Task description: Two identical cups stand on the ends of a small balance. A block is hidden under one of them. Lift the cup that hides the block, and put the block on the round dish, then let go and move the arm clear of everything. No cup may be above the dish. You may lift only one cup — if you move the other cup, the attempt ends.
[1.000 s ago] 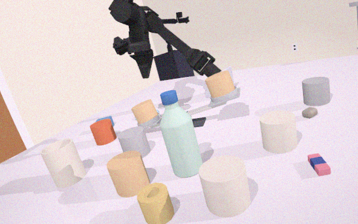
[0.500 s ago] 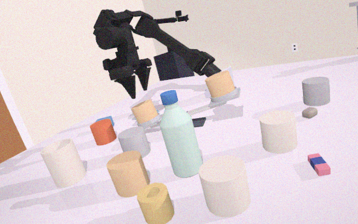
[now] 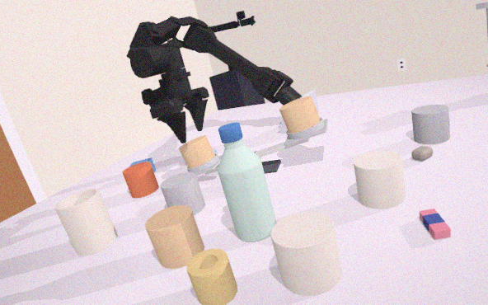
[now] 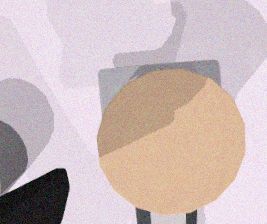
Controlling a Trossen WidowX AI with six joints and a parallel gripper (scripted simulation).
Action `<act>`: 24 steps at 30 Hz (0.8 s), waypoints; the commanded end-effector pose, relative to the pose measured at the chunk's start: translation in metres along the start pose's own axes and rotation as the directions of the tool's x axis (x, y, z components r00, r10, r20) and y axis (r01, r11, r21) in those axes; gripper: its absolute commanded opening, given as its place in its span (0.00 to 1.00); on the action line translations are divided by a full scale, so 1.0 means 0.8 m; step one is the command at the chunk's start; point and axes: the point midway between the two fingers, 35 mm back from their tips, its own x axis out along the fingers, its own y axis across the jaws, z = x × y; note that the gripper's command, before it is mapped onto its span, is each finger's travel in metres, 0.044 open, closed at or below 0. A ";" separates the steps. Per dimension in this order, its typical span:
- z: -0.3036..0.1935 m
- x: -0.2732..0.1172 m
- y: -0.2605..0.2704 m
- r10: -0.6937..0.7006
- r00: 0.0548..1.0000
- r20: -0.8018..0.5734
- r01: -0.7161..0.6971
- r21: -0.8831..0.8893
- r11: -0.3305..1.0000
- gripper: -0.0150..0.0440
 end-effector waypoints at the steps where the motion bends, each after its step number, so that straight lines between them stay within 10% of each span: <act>1: 0.000 0.011 -0.002 -0.008 1.000 0.001 0.008 -0.004 1.000 1.00; 24: 0.001 0.057 -0.002 -0.008 1.000 0.002 0.008 -0.003 1.000 1.00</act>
